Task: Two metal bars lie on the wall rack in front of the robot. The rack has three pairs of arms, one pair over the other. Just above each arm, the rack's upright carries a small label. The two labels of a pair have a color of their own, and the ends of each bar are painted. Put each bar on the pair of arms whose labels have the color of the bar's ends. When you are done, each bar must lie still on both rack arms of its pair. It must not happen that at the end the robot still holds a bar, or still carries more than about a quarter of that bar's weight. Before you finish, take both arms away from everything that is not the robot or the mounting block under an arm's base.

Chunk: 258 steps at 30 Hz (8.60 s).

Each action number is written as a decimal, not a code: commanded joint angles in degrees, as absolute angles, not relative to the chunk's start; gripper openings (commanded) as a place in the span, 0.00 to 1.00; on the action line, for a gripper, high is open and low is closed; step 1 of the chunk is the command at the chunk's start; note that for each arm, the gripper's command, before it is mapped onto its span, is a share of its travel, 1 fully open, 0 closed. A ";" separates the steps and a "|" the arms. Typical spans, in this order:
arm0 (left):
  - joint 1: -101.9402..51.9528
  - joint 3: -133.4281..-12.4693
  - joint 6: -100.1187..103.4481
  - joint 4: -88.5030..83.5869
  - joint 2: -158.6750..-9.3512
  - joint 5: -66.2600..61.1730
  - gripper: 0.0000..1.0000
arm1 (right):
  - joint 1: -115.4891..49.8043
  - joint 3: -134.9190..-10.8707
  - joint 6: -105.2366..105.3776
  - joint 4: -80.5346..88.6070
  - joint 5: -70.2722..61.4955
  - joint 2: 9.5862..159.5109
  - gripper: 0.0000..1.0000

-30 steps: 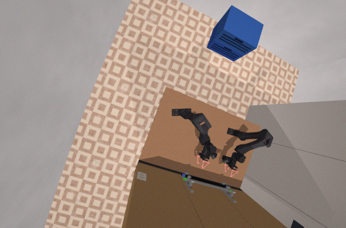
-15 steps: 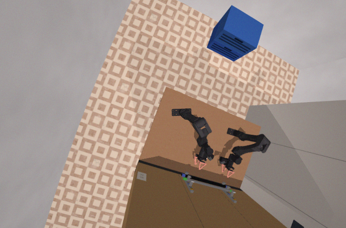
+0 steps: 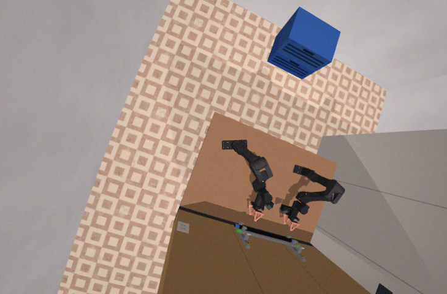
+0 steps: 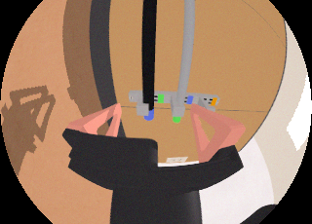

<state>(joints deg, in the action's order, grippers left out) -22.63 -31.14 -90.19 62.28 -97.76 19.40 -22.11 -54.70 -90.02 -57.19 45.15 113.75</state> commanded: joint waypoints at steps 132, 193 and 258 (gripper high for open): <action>-21.15 -43.72 -90.06 43.51 -87.11 17.71 1.00 | -20.30 -65.25 -90.11 -41.00 43.03 106.10 1.00; -21.15 -54.35 -90.03 27.23 -81.55 17.71 1.00 | -20.29 -74.82 -90.03 -26.68 43.03 101.46 1.00; -20.97 -37.66 -89.95 58.67 -96.59 17.54 0.78 | -20.16 -60.31 -89.87 -52.77 42.91 113.28 0.77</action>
<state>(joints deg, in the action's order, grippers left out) -21.82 -38.44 -90.24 54.26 -95.72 18.09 -20.64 -61.14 -90.15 -50.09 43.16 112.20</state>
